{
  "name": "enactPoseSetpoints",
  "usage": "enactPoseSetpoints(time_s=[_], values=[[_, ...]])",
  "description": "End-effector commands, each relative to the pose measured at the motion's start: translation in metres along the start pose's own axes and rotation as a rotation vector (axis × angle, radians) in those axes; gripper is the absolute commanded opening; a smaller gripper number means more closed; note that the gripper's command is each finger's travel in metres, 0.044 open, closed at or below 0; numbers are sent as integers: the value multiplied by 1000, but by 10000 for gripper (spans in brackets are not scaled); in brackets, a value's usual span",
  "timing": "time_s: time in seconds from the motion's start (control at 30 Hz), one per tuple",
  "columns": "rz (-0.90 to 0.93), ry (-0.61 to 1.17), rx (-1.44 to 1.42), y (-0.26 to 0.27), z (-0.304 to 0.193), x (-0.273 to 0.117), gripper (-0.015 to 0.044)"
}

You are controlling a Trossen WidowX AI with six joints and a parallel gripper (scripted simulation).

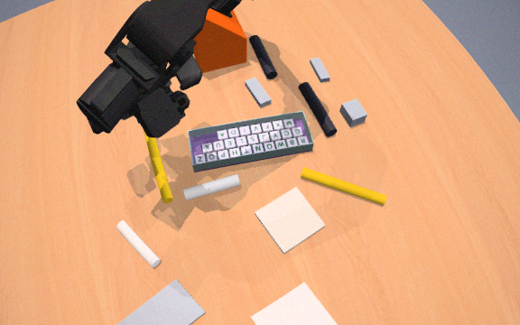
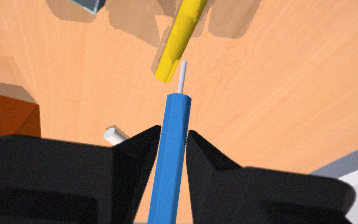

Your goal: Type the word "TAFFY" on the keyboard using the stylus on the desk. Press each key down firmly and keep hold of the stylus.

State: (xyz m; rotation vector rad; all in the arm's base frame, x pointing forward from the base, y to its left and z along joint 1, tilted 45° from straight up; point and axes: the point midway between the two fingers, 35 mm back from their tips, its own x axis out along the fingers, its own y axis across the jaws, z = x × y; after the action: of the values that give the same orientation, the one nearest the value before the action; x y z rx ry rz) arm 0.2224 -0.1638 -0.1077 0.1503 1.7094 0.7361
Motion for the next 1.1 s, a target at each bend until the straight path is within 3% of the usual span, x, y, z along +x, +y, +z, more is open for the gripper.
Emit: enactPoseSetpoints(time_s=[0.0, 1.07], values=[[-35, 50, -45, 8, 13, -11, 0], [-269, 497, -484, 120, 114, -69, 0]])
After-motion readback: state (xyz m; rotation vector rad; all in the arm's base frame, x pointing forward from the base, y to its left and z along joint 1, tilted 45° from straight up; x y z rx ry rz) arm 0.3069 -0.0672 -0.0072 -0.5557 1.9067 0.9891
